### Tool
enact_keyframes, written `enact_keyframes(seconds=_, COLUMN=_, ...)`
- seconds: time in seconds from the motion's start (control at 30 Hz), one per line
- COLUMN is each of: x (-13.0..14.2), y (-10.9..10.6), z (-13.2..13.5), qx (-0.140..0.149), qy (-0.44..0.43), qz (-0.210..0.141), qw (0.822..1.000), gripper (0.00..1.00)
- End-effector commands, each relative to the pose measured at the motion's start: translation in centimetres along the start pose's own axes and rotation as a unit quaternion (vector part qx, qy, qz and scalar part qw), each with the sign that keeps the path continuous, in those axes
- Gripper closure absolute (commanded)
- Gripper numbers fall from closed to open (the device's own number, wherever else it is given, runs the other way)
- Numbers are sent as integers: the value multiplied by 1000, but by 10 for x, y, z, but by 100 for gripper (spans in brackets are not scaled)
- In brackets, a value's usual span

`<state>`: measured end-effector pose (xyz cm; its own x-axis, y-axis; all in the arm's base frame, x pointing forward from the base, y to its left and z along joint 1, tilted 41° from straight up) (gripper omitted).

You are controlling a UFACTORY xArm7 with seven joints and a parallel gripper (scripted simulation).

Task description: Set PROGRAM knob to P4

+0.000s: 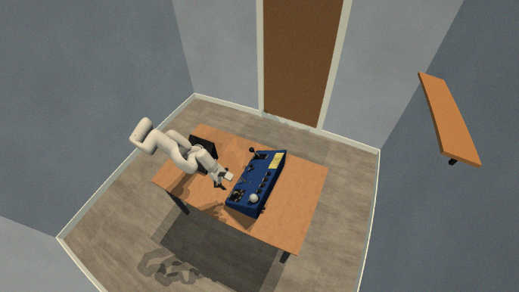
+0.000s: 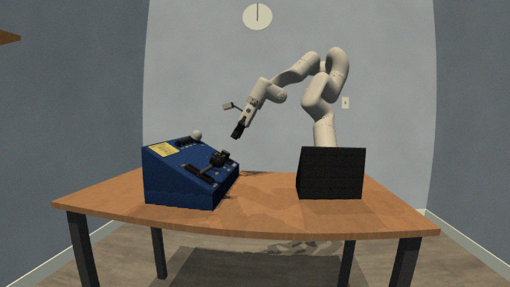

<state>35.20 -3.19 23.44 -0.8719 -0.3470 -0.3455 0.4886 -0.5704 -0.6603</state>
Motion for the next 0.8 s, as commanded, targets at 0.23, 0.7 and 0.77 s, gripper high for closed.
enact_keyframes(seconds=0.23, x=-3, y=37, z=0, qx=6, qy=0, qz=5, qw=1000, gripper=24)
enact_keyframes(seconds=0.7, x=-3, y=75, z=1, qx=6, qy=0, qz=5, qw=1000, gripper=24)
enact_keyframes(seconds=0.77, x=-3, y=80, z=1, qx=6, qy=0, qz=5, qw=1000, gripper=24)
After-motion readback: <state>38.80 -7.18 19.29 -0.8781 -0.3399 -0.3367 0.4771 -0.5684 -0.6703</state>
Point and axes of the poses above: the point where the finger pads meet when closed, its own y axis out along the fingers, its own z axis across the jaws, x = y × z, the point moved 7 cm from there along -y, back along the fingers, and after that the axes turned 2 degrees about -y, right-handed, at the moved point
